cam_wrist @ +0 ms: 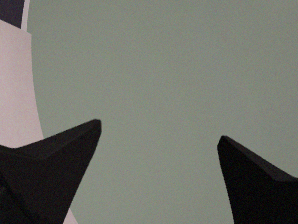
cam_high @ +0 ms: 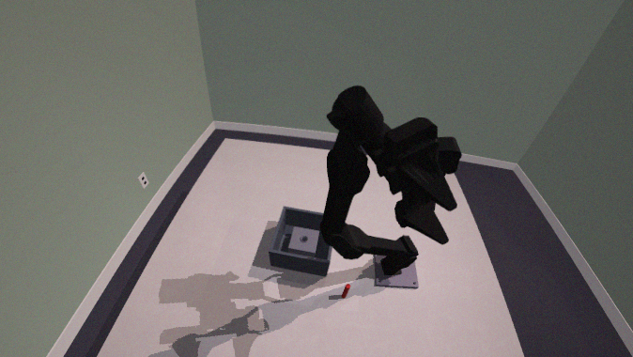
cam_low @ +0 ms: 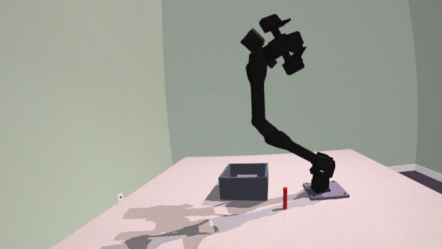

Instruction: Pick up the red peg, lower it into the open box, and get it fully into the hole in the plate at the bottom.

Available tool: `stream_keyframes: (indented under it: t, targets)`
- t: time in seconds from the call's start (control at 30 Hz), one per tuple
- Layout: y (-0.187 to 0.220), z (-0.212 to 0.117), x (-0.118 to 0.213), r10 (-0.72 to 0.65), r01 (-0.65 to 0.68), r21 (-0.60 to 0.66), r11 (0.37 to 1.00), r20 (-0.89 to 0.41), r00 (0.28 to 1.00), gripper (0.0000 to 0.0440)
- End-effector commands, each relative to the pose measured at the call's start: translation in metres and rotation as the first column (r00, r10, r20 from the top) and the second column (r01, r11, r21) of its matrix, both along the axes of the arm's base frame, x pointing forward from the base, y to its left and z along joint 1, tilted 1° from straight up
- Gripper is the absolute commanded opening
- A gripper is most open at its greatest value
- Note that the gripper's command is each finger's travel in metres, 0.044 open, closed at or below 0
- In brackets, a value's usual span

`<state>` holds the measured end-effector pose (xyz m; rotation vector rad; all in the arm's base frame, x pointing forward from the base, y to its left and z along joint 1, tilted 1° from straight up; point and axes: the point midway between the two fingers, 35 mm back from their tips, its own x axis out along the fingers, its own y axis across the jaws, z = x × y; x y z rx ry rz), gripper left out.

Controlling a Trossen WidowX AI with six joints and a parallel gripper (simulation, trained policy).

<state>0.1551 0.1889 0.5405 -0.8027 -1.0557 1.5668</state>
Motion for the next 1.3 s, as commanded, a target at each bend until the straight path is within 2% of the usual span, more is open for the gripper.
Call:
stream_keyframes:
  t: [0.0,0.07,0.27,0.57,0.93,1.27]
  targets:
    - [0.001,0.001,-0.007,0.018,-0.019,0.011,1.000,0.018,1.000,0.0418]
    - [0.002,0.003,-0.024,0.066,-0.067,0.032,0.997,0.053,0.996,0.0440]
    - [-0.002,0.005,-0.099,0.256,-0.265,0.063,0.962,0.121,0.959,0.0440]
    - [-0.042,-0.007,-0.203,0.524,-0.546,0.060,0.836,0.207,0.826,0.0440]
    - [-0.123,-0.042,-0.287,0.769,-0.808,-0.007,0.589,0.311,0.558,0.0440]
    - [-0.211,-0.091,-0.319,0.885,-0.939,-0.123,0.322,0.390,0.253,0.0440]
